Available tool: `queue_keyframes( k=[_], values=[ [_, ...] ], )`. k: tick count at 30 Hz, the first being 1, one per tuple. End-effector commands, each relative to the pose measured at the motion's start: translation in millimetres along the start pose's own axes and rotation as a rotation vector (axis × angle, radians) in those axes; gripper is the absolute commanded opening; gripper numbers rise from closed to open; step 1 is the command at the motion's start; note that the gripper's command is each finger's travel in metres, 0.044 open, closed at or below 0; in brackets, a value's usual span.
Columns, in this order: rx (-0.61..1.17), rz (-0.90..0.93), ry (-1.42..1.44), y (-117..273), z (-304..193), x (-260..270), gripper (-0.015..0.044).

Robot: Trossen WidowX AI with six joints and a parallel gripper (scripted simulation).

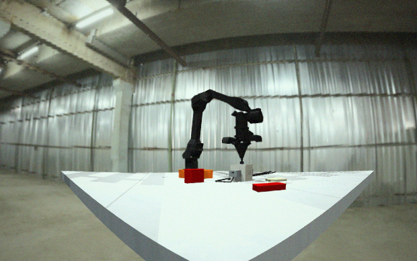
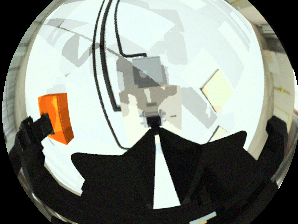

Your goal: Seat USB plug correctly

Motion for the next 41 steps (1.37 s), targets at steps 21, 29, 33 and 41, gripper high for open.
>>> queue_keyframes(
  k=[21, 29, 33, 41],
  values=[
    [0.000, 0.000, 0.000, 0.0, 0.0, 0.0, 0.0095],
    [0.000, 0.000, 0.000, -0.3, 0.0, 0.0, 0.0095],
    [0.000, 0.000, 0.000, 3.7, -0.1, 0.0, 0.0095],
    [0.000, 0.000, 0.000, 11.7, -0.2, 0.0, 0.0095]
  ],
)
Point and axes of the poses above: the point midway between the two fingers, 35 mm back from their tips, its own y axis back along the fingers, its own x axis across the jaws, z = x × y, the point moved 7 cm from there along y, back along the fingers, and after that the axes turned 3 degrees about -y, right-handed, at the moved point
